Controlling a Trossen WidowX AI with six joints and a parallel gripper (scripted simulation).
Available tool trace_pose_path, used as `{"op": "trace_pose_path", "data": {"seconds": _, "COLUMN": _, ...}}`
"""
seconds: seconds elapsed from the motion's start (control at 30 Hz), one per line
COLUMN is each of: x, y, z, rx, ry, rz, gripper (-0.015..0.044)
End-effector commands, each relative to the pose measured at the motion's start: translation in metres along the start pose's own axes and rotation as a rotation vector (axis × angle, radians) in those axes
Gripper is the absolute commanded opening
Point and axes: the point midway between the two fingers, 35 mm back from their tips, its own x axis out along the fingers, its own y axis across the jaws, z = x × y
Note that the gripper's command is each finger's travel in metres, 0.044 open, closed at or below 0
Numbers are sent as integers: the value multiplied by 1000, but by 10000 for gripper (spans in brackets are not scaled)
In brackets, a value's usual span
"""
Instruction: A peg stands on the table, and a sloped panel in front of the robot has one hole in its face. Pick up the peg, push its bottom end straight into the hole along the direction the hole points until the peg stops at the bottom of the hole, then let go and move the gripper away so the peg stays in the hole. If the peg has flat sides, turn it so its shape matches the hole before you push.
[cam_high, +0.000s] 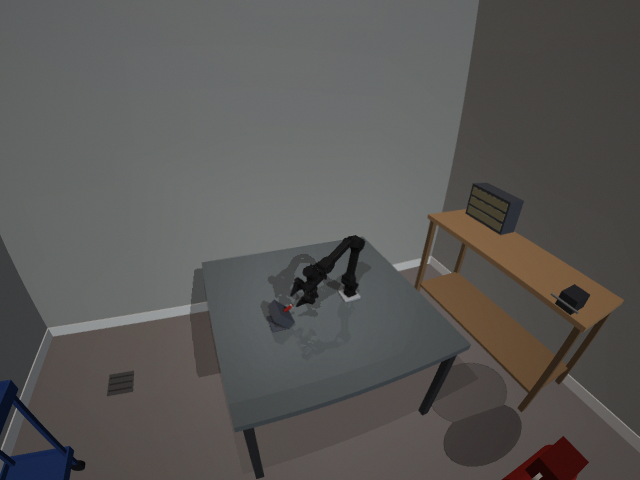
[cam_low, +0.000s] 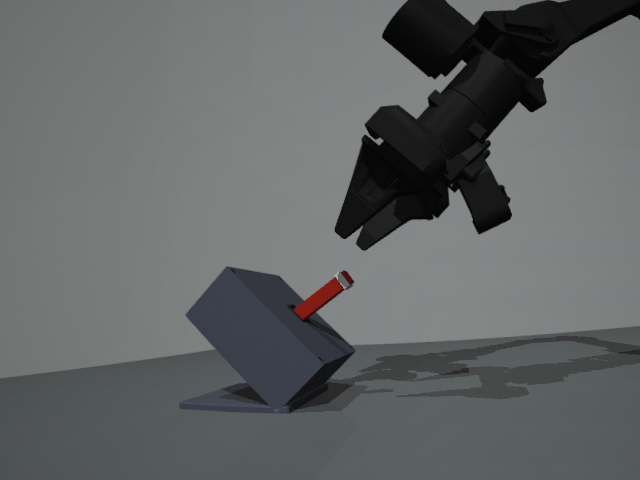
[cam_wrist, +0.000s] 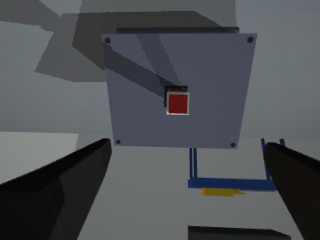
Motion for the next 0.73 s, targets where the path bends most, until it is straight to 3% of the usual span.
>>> {"op": "trace_pose_path", "data": {"seconds": 0.0, "x": -8, "y": 0, "z": -1, "rx": 6, "ry": 2, "rz": 3, "gripper": 440}}
{"op": "trace_pose_path", "data": {"seconds": 0.7, "x": -37, "y": -1, "z": 0, "rx": 3, "ry": -2, "rz": 2, "gripper": 440}}
